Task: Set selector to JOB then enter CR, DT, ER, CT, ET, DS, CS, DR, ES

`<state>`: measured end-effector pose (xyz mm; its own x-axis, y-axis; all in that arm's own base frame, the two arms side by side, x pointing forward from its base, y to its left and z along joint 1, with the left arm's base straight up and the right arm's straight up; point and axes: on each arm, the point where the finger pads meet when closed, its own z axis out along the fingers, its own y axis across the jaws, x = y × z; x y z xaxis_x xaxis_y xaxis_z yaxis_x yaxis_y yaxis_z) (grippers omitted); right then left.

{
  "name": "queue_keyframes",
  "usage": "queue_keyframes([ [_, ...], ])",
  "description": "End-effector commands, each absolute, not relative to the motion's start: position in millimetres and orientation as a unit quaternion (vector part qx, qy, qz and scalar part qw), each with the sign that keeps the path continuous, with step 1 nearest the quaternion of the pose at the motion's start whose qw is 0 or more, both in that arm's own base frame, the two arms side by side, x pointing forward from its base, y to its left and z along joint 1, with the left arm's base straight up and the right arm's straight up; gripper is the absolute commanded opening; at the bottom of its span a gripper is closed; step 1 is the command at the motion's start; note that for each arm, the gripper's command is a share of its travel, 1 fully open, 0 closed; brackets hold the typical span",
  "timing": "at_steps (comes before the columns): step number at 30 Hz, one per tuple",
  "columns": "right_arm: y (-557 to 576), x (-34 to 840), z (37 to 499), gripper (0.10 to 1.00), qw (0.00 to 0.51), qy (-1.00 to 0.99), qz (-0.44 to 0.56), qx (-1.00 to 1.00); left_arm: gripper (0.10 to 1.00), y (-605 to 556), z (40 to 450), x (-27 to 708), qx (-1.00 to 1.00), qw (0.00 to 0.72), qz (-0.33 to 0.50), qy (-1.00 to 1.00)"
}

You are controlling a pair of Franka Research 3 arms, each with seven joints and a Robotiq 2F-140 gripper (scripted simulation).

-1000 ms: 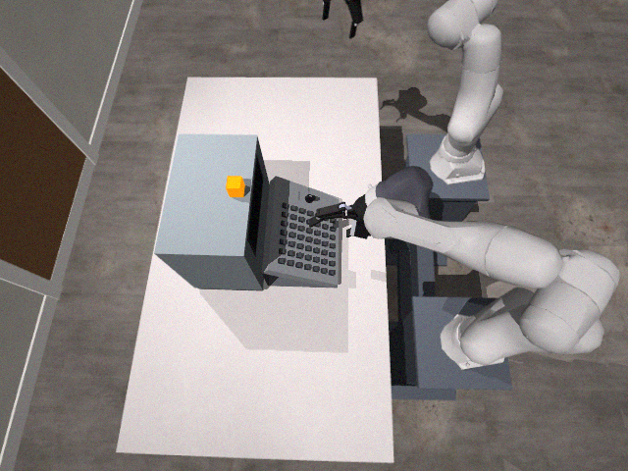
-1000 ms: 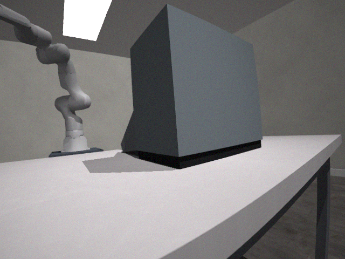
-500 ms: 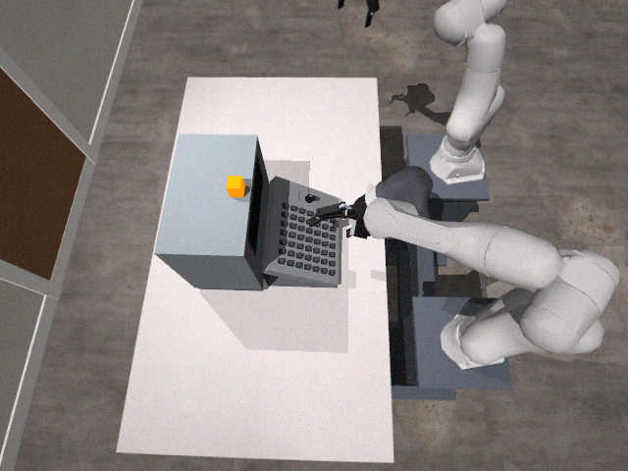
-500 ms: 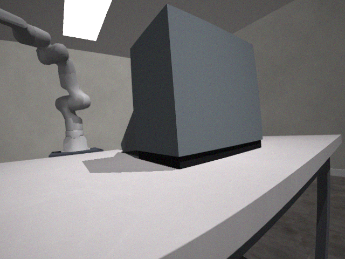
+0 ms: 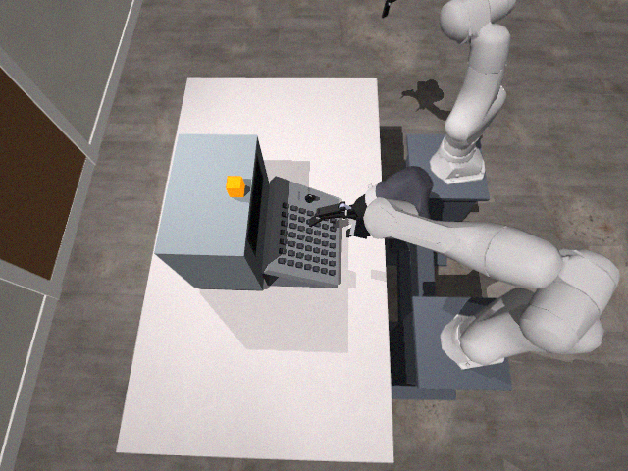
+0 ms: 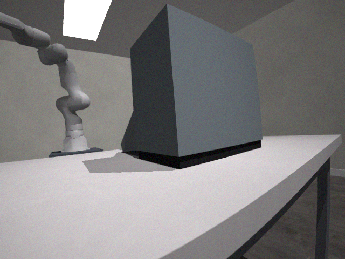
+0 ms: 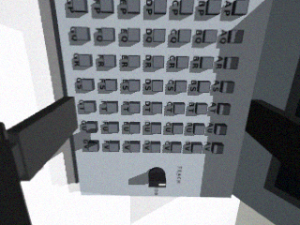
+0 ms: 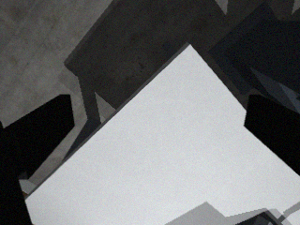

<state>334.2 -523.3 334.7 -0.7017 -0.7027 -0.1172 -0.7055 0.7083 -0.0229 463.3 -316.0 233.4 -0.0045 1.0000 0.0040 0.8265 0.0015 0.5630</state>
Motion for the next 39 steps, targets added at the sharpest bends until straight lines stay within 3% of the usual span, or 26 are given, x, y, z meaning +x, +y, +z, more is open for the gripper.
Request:
queue_keyframes([
  [1,-524.4,324.6,336.6,1.0,0.057,0.913,0.013,-0.403,1.0,-317.7,234.7,463.5,0.675,0.208,0.208,0.676],
  [39,-565.7,142.6,379.9,1.0,0.027,0.919,-0.001,-0.392,1.0,-317.7,234.7,463.5,0.675,0.208,0.208,0.676],
])
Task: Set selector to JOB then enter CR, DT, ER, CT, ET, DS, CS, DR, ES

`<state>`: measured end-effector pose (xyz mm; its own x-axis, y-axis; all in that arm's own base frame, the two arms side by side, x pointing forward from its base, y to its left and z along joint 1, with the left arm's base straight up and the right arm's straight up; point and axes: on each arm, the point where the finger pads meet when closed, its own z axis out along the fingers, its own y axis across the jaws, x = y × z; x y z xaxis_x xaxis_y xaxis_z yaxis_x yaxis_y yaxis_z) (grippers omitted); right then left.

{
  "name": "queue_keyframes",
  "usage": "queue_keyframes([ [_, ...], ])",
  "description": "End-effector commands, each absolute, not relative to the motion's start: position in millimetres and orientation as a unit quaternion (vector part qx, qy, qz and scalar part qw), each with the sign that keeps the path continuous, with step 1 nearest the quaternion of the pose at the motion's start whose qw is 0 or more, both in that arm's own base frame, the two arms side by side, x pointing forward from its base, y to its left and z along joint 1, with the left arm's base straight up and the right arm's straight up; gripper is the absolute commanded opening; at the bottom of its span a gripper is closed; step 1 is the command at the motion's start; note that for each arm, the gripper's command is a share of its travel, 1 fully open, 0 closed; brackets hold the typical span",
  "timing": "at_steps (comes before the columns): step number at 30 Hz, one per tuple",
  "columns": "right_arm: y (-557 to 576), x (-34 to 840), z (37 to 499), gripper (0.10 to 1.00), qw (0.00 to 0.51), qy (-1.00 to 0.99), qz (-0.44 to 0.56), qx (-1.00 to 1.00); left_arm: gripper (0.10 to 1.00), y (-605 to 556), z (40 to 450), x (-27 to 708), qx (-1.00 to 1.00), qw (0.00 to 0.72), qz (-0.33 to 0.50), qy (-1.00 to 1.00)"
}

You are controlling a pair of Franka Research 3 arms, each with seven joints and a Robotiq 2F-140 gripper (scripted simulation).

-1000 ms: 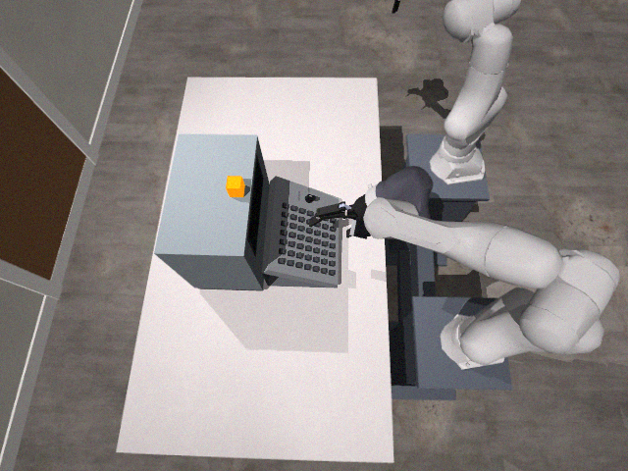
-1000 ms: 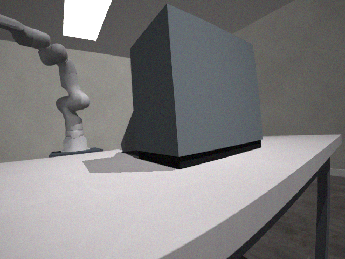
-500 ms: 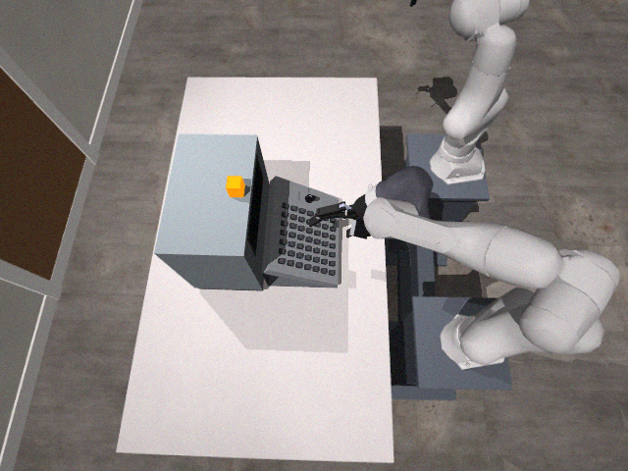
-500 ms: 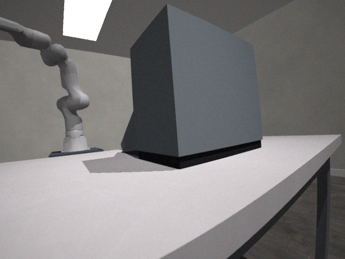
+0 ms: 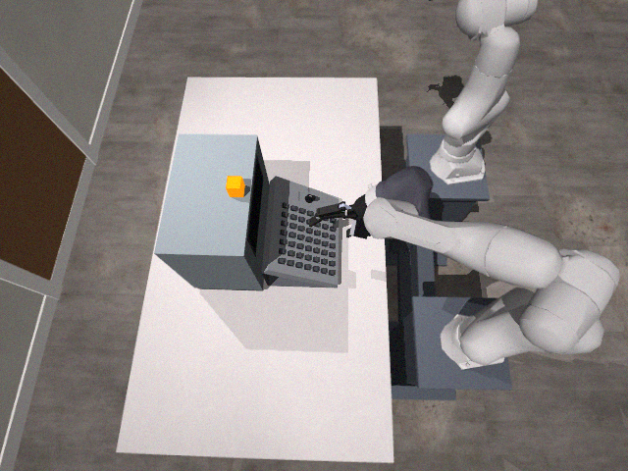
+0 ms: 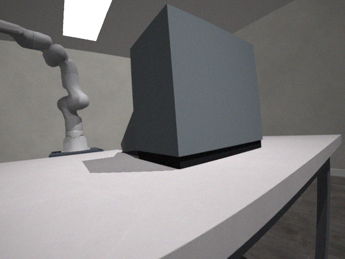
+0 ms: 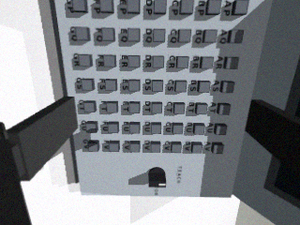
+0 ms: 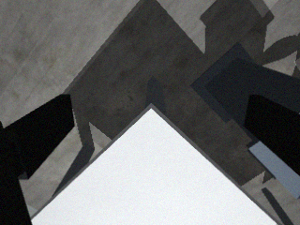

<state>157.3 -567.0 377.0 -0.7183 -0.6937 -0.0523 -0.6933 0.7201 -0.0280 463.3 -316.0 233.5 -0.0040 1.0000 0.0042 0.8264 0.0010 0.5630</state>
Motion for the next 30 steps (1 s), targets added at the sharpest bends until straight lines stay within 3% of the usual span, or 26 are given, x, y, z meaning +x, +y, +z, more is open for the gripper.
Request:
queue_keyframes([
  [1,-566.0,137.8,381.0,1.0,0.026,0.92,-0.001,-0.392,1.0,-317.7,234.7,463.5,0.675,0.208,0.208,0.676],
  [30,-557.2,10.5,409.9,1.0,0.002,0.924,-0.001,-0.382,1.0,-317.7,234.7,463.5,0.675,0.208,0.208,0.676],
])
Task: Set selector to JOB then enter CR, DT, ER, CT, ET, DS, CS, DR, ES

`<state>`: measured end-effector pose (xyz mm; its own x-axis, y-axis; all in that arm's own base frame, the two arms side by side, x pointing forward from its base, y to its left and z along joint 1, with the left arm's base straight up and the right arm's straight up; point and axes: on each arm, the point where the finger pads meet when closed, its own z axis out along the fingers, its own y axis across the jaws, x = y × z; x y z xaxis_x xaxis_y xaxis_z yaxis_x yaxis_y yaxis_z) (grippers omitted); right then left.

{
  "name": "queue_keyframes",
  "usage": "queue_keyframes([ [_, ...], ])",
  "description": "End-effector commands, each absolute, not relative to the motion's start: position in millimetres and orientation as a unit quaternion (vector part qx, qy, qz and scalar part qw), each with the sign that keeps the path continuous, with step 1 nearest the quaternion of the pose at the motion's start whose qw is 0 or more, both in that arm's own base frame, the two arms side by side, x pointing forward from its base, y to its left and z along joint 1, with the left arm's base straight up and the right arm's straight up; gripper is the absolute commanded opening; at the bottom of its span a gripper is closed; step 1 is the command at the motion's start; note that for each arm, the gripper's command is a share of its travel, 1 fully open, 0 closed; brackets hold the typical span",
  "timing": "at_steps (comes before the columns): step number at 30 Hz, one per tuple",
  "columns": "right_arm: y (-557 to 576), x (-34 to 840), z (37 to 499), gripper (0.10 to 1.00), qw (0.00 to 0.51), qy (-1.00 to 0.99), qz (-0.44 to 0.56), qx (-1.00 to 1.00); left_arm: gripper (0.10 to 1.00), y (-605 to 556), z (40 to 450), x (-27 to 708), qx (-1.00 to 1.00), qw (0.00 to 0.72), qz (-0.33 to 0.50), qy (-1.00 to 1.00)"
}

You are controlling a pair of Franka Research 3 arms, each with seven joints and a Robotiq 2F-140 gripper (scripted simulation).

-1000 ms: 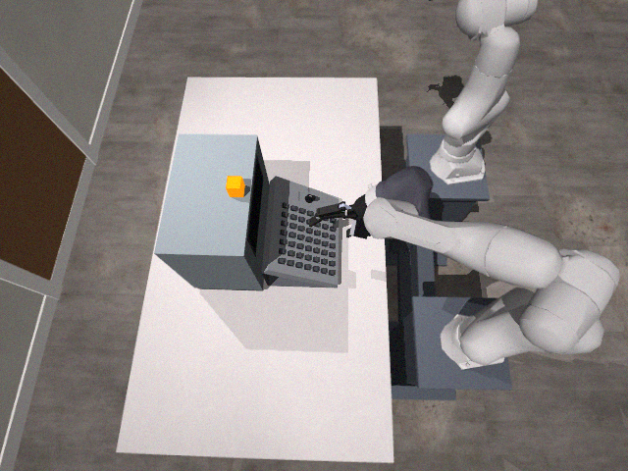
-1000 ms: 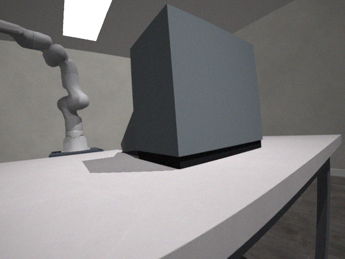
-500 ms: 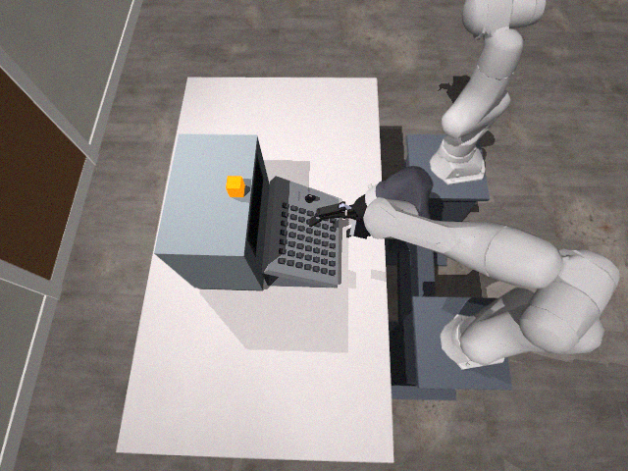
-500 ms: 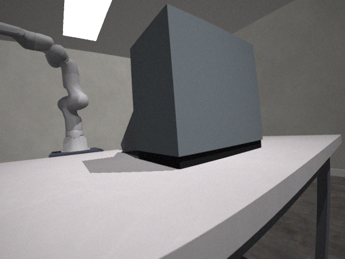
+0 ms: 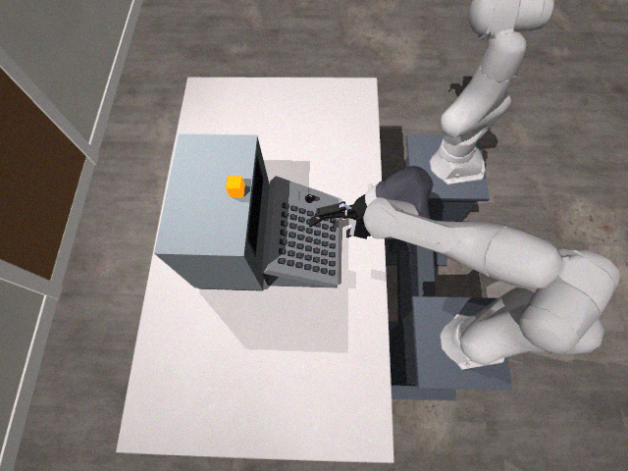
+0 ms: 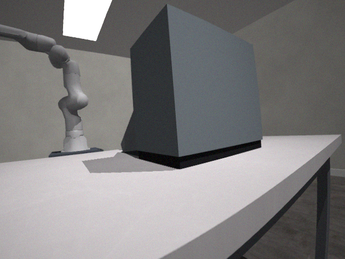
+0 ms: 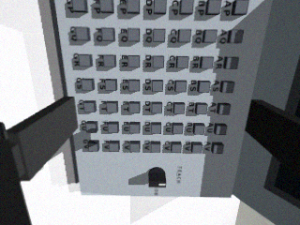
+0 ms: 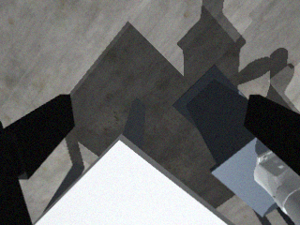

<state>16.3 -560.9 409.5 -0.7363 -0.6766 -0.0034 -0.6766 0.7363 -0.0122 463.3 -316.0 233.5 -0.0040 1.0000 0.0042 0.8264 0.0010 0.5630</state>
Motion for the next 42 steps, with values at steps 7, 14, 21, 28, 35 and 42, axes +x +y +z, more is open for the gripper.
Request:
queue_keyframes([
  [7,-554.5,-2.7,413.0,1.0,0.0,0.925,0.0,-0.38,1.0,-317.7,234.7,463.5,0.675,0.208,0.208,0.676],
  [14,-554.5,-2.7,413.0,1.0,0.0,0.925,0.0,-0.38,1.0,-317.7,234.7,463.5,0.675,0.208,0.208,0.676],
  [21,-554.5,-2.7,413.0,1.0,0.0,0.925,0.0,-0.38,1.0,-316.0,238.5,463.4,0.675,0.207,0.21,0.677],
  [28,-554.5,-2.7,413.0,1.0,0.0,0.925,0.0,-0.38,1.0,-316.0,308.2,463.4,0.675,0.207,0.21,0.677],
  [35,-554.5,-2.7,413.0,1.0,0.0,0.925,0.0,-0.38,1.0,-316.0,326.1,463.4,0.675,0.207,0.21,0.677],
  [42,-554.5,-2.7,413.0,1.0,0.0,0.925,0.0,-0.38,1.0,-316.7,286.9,463.4,0.675,0.207,0.209,0.676],
])
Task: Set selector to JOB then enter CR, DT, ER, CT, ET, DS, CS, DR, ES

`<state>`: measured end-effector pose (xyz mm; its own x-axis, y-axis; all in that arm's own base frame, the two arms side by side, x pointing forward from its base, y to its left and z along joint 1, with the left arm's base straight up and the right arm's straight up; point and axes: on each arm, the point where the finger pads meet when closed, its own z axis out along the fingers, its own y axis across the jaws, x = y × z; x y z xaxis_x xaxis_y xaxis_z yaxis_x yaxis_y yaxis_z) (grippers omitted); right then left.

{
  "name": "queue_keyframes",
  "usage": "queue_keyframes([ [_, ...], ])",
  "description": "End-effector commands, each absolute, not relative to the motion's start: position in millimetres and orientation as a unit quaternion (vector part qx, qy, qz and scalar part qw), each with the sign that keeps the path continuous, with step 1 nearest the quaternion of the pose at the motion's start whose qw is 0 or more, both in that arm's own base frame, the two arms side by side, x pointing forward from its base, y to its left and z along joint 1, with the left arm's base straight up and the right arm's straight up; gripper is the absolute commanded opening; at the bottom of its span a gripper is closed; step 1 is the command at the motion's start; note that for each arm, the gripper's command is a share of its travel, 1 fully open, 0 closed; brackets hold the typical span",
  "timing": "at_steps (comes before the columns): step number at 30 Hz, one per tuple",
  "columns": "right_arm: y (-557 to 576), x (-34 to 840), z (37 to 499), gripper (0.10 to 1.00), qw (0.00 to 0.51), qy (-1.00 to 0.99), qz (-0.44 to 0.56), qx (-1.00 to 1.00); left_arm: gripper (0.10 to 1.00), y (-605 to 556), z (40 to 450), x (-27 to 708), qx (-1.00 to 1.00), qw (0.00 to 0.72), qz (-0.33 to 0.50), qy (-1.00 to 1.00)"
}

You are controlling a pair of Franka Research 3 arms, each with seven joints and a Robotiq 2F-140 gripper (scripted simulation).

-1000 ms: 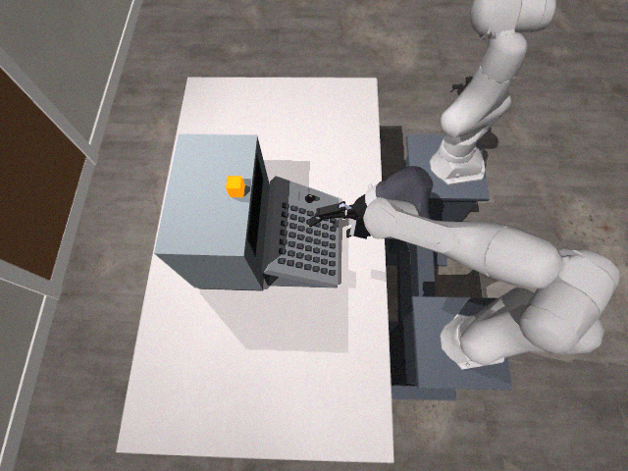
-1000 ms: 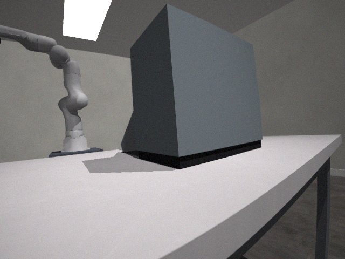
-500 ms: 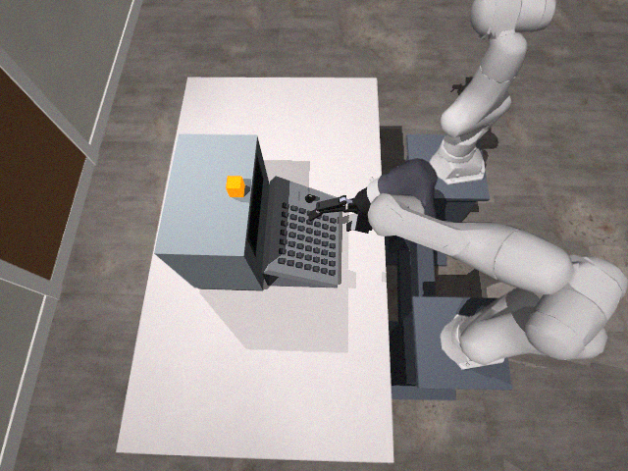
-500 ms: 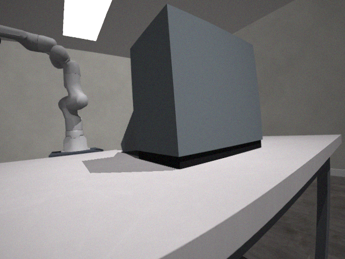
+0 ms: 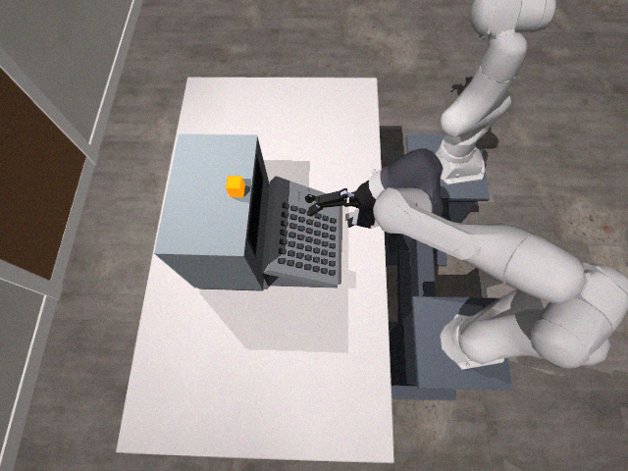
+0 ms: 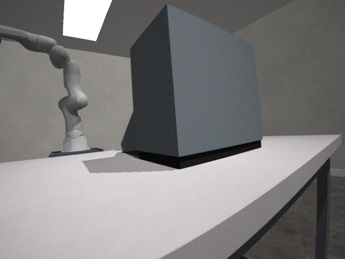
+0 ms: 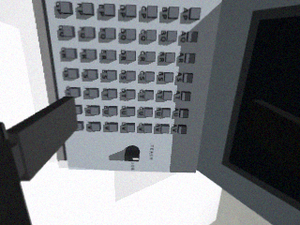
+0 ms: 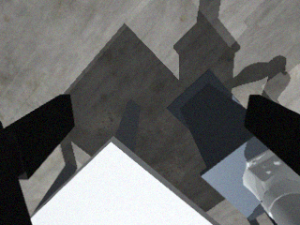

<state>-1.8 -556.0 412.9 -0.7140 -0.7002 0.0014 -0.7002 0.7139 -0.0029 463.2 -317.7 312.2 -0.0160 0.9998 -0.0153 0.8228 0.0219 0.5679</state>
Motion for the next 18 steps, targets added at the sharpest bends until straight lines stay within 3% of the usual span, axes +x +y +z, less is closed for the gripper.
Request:
queue_keyframes([
  [1,-554.5,-2.7,413.0,1.0,0.0,-0.925,0.0,0.38,1.0,-316.9,275.1,463.4,0.675,0.208,0.209,0.676],
  [5,-554.5,-2.7,413.0,1.0,0.0,-0.925,0.0,0.38,1.0,-317.6,239.7,463.5,0.675,0.208,0.209,0.676],
  [10,-554.5,-2.7,413.0,1.0,0.0,-0.925,0.0,0.38,1.0,-317.7,234.7,463.5,0.675,0.208,0.208,0.676],
  [11,-554.5,-2.7,413.0,1.0,0.0,-0.925,0.0,0.38,0.099,-317.7,234.7,463.5,0.675,0.208,0.208,0.676],
  [18,-554.5,-2.7,413.0,1.0,0.0,-0.925,0.0,0.38,0.099,-317.7,234.7,463.5,0.675,0.208,0.208,0.676],
])
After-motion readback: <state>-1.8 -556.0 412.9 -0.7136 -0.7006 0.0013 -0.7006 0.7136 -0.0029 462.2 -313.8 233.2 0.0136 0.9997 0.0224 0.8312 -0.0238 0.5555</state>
